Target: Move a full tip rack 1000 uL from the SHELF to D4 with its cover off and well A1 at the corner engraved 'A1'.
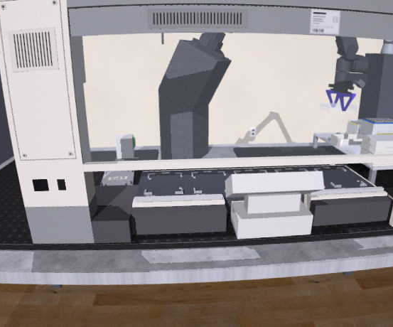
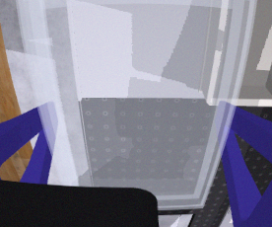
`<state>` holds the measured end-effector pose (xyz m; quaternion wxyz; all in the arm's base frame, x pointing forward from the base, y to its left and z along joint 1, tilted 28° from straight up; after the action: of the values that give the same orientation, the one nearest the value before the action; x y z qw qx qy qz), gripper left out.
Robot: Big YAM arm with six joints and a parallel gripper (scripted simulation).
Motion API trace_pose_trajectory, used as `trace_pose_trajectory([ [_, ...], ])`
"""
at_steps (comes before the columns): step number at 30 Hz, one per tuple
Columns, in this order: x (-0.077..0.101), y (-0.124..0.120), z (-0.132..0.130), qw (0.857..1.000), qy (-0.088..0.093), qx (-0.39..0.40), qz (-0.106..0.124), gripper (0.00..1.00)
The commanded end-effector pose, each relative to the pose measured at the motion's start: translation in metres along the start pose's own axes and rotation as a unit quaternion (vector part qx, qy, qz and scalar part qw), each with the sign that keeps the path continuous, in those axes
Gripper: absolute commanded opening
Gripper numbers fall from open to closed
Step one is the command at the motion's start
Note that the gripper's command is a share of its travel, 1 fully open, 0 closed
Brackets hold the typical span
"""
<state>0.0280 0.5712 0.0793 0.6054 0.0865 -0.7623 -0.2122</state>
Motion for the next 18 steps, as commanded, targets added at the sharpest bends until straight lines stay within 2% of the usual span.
trace_pose_trajectory([
  [1,0.005,0.027,-0.007,0.999,0.003,-0.009,-0.031,0.0],
  [5,-0.001,0.026,-0.007,1.0,0.002,-0.009,-0.028,0.0],
  [6,0.008,0.017,-0.011,1.0,0.002,-0.011,-0.029,0.0],
  [7,-0.001,0.013,-0.009,1.0,0.001,-0.008,-0.021,0.0],
  [8,-0.009,0.018,-0.007,1.0,0.001,-0.007,-0.021,0.0],
  [9,-0.009,0.023,-0.007,1.0,0.002,-0.008,-0.026,0.0],
  [12,-0.016,0.019,-0.007,1.0,0.001,-0.007,-0.022,0.0],
  [16,-0.012,0.03,-0.008,0.999,0.003,-0.01,-0.035,0.0],
  [18,-0.018,0.029,-0.008,0.999,0.003,-0.01,-0.033,0.0],
])
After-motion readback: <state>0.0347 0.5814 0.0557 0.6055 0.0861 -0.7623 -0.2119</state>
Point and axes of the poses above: the point where the finger pads meet when closed, its own x axis back along the fingers, its own z axis across the jaws, y = z × x, the point moved 5 cm from there along x, back along the fingers, and after that the axes turned 7 degrees about -x, right-handed, at the moved point
